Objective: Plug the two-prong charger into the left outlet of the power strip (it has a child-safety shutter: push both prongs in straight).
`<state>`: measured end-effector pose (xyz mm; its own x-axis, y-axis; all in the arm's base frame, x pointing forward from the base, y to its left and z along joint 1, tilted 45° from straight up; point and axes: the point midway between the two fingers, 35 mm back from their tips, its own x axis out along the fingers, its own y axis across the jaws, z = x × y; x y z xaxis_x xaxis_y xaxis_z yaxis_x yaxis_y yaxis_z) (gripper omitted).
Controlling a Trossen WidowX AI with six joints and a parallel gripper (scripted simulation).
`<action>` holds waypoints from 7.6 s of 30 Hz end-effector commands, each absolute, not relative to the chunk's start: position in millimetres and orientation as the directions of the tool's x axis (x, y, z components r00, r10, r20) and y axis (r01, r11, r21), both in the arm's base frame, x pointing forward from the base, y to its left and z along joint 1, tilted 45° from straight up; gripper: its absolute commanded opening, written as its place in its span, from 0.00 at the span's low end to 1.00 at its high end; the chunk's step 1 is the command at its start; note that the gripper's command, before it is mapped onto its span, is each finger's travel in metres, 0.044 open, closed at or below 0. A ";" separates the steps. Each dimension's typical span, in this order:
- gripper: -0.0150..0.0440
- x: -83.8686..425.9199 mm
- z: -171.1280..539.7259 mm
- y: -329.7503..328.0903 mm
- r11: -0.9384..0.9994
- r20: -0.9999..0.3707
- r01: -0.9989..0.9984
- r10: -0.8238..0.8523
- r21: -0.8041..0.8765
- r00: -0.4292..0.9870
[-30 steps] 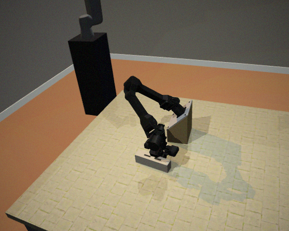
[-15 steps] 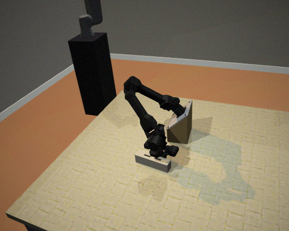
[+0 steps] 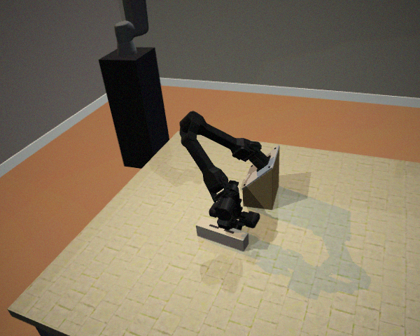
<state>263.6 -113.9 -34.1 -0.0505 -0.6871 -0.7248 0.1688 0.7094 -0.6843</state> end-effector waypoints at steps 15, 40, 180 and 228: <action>0.25 281.7 -29.6 -115.6 0.708 -0.724 0.189 -0.689 -0.680 -0.025; 0.25 287.1 -28.3 -116.6 0.708 -0.724 0.189 -0.689 -0.680 -0.025; 0.25 271.5 -32.1 -115.2 0.710 -0.726 0.171 -0.686 -0.683 -0.049; 1.00 263.5 -33.8 -114.4 0.709 -0.725 0.182 -0.688 -0.681 -0.035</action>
